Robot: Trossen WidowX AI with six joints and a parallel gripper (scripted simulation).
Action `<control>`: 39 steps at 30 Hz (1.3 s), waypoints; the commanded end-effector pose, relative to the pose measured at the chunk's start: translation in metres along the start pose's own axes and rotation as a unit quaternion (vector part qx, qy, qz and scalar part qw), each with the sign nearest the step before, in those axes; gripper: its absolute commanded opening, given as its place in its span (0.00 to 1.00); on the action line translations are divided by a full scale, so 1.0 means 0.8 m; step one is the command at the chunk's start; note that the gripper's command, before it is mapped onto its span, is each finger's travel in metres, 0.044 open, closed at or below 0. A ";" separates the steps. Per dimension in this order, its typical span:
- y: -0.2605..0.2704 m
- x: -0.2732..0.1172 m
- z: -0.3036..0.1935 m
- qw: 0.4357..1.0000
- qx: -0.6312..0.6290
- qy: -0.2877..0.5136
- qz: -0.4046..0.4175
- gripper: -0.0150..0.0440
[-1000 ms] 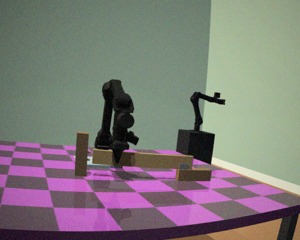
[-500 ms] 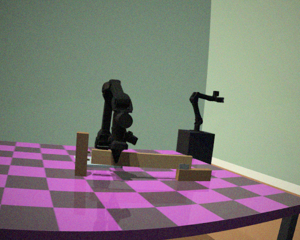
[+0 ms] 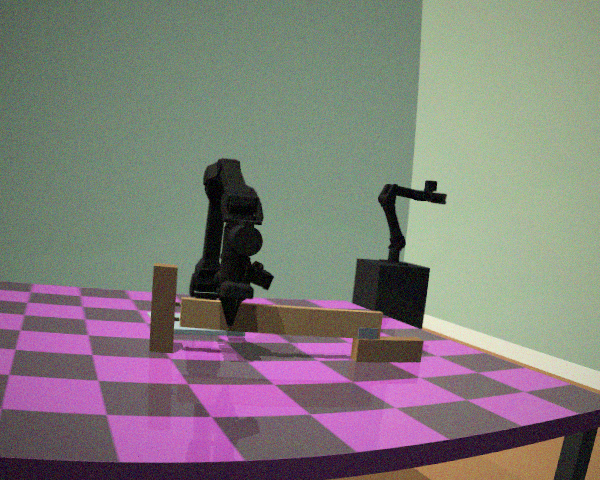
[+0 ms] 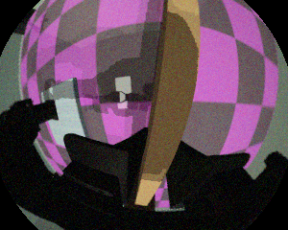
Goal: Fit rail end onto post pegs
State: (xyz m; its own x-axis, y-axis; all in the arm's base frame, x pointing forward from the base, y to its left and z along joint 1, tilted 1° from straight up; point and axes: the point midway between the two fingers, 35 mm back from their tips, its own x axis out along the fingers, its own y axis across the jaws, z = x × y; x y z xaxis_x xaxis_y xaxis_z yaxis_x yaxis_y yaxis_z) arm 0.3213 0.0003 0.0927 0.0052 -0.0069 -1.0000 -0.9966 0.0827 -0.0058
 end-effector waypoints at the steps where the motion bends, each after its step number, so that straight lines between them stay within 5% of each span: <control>1: 0.000 -0.002 -0.001 1.000 -0.001 -0.001 -0.001 0.25; 39: 0.000 0.000 -0.015 1.000 -0.001 0.000 -0.001 0.25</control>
State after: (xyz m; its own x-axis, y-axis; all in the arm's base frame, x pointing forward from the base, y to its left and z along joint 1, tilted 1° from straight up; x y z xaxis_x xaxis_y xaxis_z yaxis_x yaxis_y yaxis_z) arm 0.3204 -0.0104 0.0920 0.0055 -0.0047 -1.0000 -0.9966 0.0824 -0.0059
